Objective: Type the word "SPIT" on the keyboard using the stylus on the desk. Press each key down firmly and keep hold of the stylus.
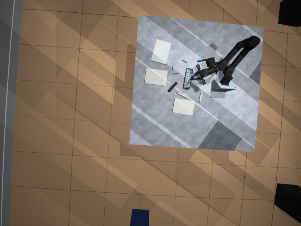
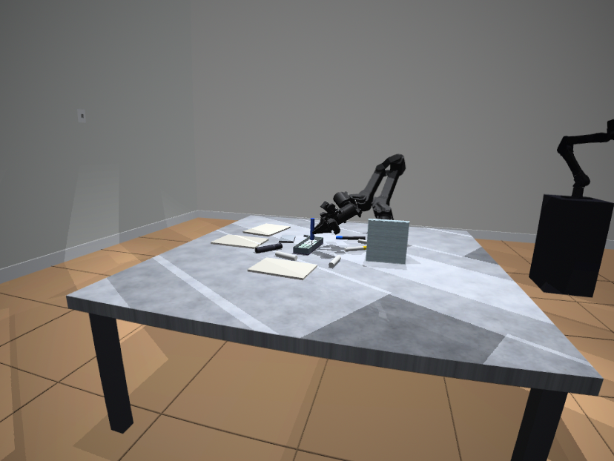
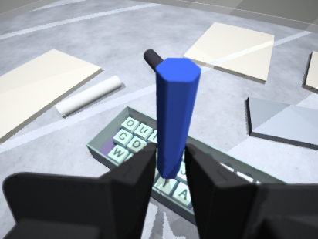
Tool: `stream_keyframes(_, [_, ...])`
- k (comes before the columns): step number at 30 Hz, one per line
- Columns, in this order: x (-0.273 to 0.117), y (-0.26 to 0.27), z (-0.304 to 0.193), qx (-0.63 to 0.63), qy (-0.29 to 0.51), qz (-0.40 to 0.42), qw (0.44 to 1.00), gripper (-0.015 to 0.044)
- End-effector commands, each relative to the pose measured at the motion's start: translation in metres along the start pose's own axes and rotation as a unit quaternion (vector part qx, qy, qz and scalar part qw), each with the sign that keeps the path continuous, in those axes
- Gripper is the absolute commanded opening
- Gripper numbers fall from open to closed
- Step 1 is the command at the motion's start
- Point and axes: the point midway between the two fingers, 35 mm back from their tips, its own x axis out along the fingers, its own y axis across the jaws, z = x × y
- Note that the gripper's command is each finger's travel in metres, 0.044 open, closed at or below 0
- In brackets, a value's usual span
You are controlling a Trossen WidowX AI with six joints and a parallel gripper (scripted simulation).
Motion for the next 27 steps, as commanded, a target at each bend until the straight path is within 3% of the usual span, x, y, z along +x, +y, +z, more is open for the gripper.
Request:
stream_keyframes(1, [0.001,0.002,-0.003,-0.001,0.001,0.003,1.0,0.0081])
stream_keyframes(27, [-0.019,0.002,0.032,0.0,0.0,0.002,1.0,0.0081])
